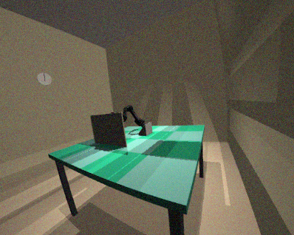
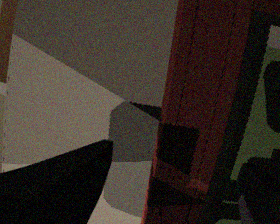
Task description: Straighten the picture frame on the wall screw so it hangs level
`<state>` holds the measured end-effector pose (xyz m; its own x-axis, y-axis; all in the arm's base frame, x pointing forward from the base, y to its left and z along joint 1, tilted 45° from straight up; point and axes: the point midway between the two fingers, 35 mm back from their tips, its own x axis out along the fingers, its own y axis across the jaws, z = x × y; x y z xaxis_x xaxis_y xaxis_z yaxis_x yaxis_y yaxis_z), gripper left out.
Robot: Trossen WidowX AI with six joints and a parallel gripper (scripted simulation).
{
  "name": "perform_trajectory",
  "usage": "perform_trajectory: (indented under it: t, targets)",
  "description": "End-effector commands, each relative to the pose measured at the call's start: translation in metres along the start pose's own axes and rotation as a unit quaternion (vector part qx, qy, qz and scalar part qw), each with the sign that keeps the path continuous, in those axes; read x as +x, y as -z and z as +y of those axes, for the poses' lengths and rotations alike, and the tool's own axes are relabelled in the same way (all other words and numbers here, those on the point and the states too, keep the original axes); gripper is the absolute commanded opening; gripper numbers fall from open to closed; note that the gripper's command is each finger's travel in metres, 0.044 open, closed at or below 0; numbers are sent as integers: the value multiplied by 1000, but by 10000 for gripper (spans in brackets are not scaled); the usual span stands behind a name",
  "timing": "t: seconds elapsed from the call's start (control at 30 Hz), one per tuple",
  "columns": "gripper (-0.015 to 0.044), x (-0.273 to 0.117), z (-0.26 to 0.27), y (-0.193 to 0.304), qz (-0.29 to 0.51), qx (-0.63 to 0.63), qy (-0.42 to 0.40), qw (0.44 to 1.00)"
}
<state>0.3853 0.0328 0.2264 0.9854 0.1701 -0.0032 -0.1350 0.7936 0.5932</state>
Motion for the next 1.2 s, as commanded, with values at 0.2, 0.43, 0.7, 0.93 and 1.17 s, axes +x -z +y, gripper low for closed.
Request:
perform_trajectory:
  t: [0.2, 0.43, 0.7, 0.93, 1.17]
  targets:
    - [260, 1, -1, 0, -1, -1, 2, 1000]
    - [260, 1, -2, 0, -1, -1, 2, 1000]
    - [260, 1, -2, 0, -1, -1, 2, 1000]
    - [76, 1, -2, 0, -1, -1, 2, 1000]
    - [30, 1, -2, 0, -1, -1, 2, 1000]
